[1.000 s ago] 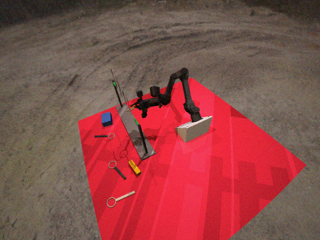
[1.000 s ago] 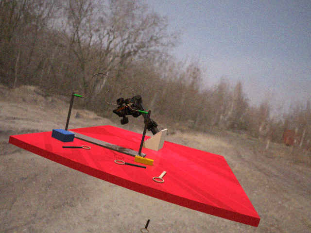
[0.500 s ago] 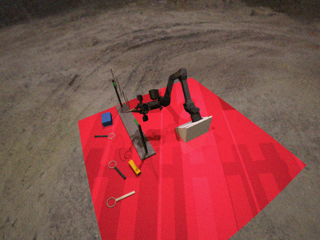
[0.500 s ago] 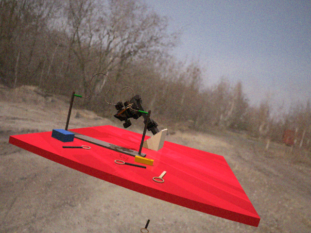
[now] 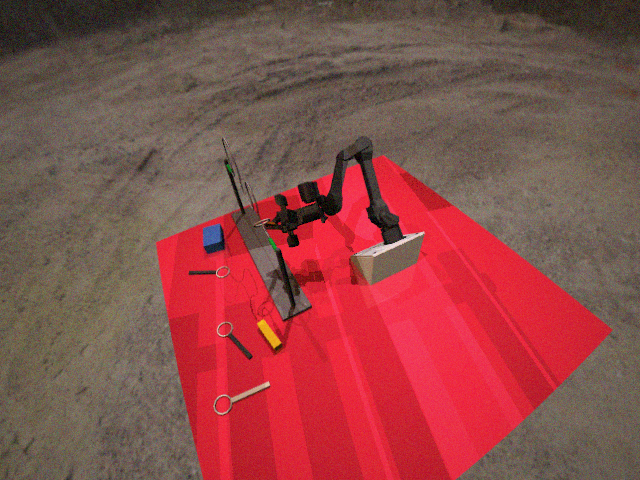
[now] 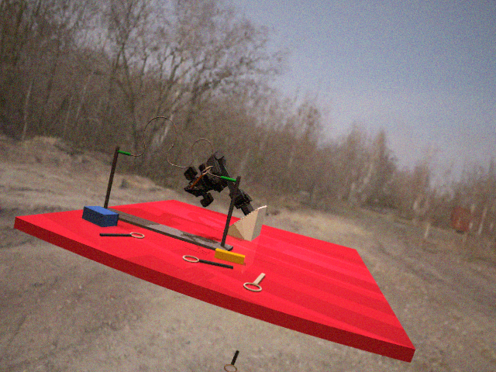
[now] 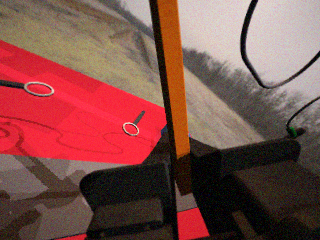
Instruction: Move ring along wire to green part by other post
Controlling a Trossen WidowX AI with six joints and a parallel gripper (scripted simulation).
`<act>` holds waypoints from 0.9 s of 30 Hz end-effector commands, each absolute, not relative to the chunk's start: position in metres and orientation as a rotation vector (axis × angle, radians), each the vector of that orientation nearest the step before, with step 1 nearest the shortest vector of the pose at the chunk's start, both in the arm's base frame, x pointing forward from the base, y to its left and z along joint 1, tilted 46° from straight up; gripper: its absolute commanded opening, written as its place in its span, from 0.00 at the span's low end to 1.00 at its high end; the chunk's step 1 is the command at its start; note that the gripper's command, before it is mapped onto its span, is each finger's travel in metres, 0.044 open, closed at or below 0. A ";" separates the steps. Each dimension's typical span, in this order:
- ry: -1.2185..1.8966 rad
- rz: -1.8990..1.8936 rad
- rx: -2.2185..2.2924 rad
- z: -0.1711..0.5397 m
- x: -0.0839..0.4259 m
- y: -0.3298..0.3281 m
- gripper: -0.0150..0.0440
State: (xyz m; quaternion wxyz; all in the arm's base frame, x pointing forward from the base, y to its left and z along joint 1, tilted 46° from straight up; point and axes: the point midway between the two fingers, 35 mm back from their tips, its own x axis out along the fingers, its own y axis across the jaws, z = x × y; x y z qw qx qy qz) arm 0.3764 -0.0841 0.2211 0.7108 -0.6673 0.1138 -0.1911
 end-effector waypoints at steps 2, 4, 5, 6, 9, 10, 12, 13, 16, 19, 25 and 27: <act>0.275 -0.405 -1.434 0.208 0.376 -0.083 0.00; 0.278 -0.402 -1.415 0.205 0.376 -0.083 0.00; 0.279 -0.400 -1.406 0.203 0.376 -0.083 0.00; 0.281 -0.399 -1.398 0.202 0.376 -0.083 0.00; 0.285 -0.394 -1.371 0.198 0.376 -0.082 0.00; 0.287 -0.392 -1.362 0.196 0.376 -0.081 0.00; 0.290 -0.389 -1.344 0.193 0.376 -0.081 0.00; 0.291 -0.388 -1.335 0.192 0.376 -0.080 0.00; 0.295 -0.383 -1.308 0.188 0.376 -0.079 0.00; 0.300 -0.377 -1.278 0.183 0.376 -0.078 0.00; 0.309 -0.367 -1.220 0.174 0.376 -0.075 0.00; 0.312 -0.363 -1.201 0.171 0.376 -0.074 0.00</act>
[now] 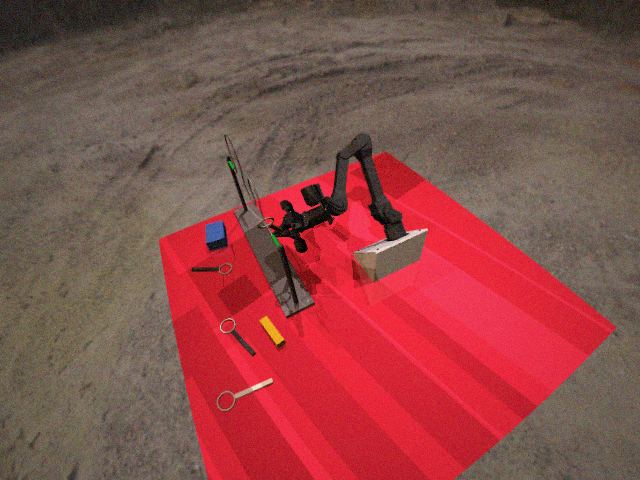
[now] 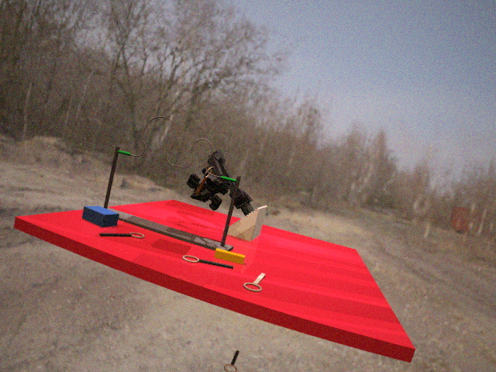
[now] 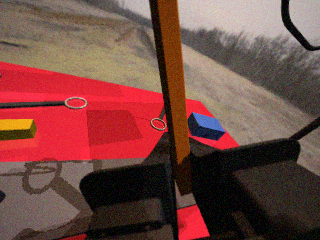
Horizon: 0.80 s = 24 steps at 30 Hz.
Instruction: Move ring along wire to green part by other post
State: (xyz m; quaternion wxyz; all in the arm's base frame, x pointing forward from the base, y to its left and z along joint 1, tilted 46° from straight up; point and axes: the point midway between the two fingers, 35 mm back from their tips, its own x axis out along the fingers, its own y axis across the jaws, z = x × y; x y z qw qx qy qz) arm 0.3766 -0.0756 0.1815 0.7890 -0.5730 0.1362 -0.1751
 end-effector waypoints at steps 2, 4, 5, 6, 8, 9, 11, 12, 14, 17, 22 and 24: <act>0.316 -0.359 -1.178 0.167 0.376 -0.072 0.00; 0.319 -0.355 -1.158 0.164 0.376 -0.071 0.00; 0.320 -0.353 -1.148 0.163 0.376 -0.070 0.00; 0.322 -0.351 -1.137 0.161 0.376 -0.069 0.00; 0.325 -0.347 -1.117 0.158 0.376 -0.068 0.00; 0.326 -0.345 -1.107 0.156 0.376 -0.067 0.00; 0.329 -0.342 -1.088 0.154 0.376 -0.065 0.00; 0.330 -0.340 -1.079 0.152 0.376 -0.065 0.00; 0.333 -0.336 -1.058 0.149 0.376 -0.063 0.00; 0.337 -0.330 -1.025 0.144 0.376 -0.060 0.00; 0.345 -0.319 -0.971 0.136 0.376 -0.054 0.00; 0.347 -0.316 -0.955 0.133 0.376 -0.052 0.00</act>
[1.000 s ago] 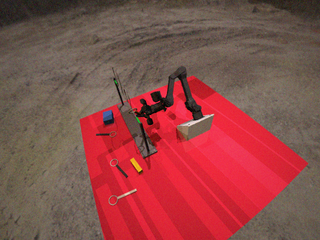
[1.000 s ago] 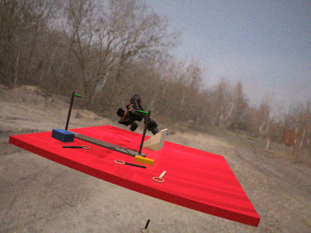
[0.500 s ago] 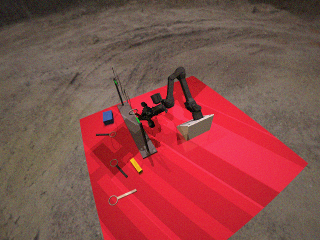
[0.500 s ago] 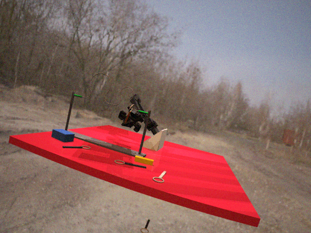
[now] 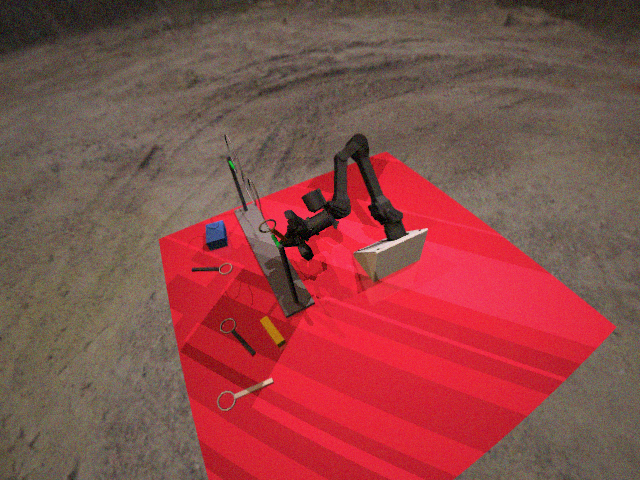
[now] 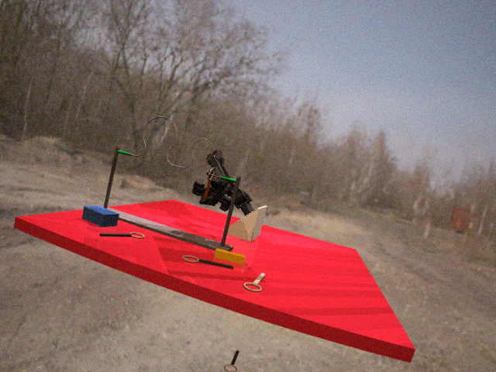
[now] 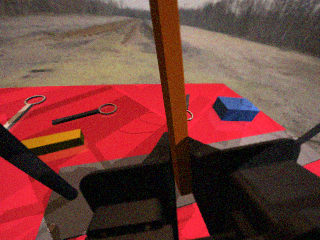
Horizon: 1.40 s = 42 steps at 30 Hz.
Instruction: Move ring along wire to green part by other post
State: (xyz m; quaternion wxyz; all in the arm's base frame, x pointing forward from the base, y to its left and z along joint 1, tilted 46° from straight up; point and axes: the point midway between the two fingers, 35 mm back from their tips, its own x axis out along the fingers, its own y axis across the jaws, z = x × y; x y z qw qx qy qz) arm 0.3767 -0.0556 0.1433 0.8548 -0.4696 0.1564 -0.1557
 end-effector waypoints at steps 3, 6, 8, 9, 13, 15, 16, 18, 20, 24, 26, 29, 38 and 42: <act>0.351 -0.310 -0.923 0.128 0.376 -0.048 0.00; 0.354 -0.305 -0.899 0.124 0.375 -0.044 0.00; 0.356 -0.302 -0.883 0.121 0.375 -0.042 0.00; 0.357 -0.300 -0.875 0.120 0.375 -0.041 0.00; 0.359 -0.296 -0.854 0.115 0.375 -0.036 0.00; 0.360 -0.294 -0.846 0.113 0.375 -0.034 0.00; 0.360 -0.294 -0.843 0.112 0.375 -0.033 0.00; 0.361 -0.293 -0.837 0.110 0.375 -0.031 0.00; 0.361 -0.292 -0.833 0.108 0.375 -0.030 0.00; 0.362 -0.291 -0.828 0.105 0.375 -0.026 0.00; 0.362 -0.290 -0.826 0.103 0.375 -0.025 0.00; 0.362 -0.290 -0.825 0.101 0.375 -0.023 0.00; 0.362 -0.289 -0.823 0.094 0.375 -0.016 0.00; 0.362 -0.289 -0.823 0.091 0.375 -0.013 0.00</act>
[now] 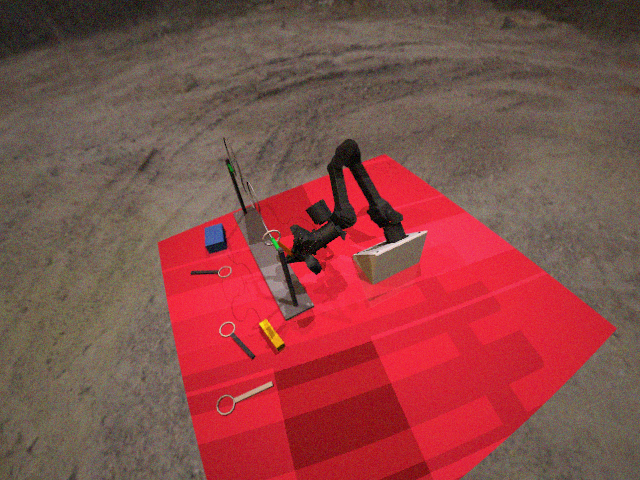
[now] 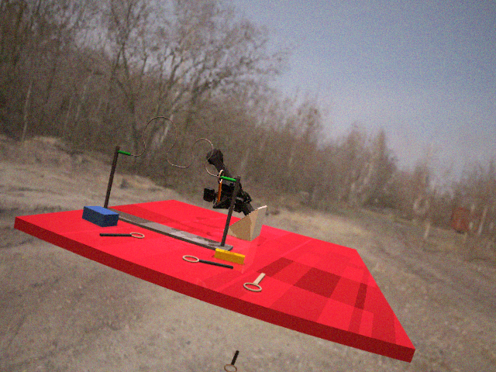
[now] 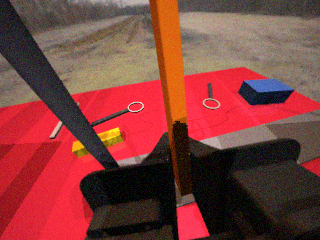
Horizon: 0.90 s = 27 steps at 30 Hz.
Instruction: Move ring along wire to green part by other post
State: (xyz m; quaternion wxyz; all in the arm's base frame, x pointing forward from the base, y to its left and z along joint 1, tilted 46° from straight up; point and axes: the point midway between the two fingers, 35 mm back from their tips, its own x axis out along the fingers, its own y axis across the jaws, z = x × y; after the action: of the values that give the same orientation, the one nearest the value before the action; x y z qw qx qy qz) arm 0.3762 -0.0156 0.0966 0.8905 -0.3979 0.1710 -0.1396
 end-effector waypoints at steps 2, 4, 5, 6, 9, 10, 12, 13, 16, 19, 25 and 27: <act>0.361 -0.289 -0.823 0.090 0.375 -0.012 0.00; 0.361 -0.289 -0.823 0.088 0.375 -0.011 0.00; 0.361 -0.289 -0.822 0.087 0.375 -0.010 0.00; 0.361 -0.289 -0.822 0.087 0.375 -0.009 0.00; 0.361 -0.289 -0.822 0.085 0.375 -0.007 0.00; 0.361 -0.289 -0.822 0.084 0.375 -0.006 0.00; 0.361 -0.289 -0.822 0.082 0.375 -0.005 0.00; 0.361 -0.288 -0.822 0.082 0.375 -0.005 0.00; 0.361 -0.288 -0.822 0.081 0.375 -0.006 0.00; 0.361 -0.288 -0.822 0.078 0.375 -0.008 0.00; 0.361 -0.289 -0.823 0.072 0.375 -0.015 0.00; 0.361 -0.289 -0.823 0.070 0.375 -0.017 0.00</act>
State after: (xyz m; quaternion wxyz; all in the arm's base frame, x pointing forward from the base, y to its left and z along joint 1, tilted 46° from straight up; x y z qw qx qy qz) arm 0.3767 -0.0139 0.0774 0.8924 -0.3930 0.1692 -0.1433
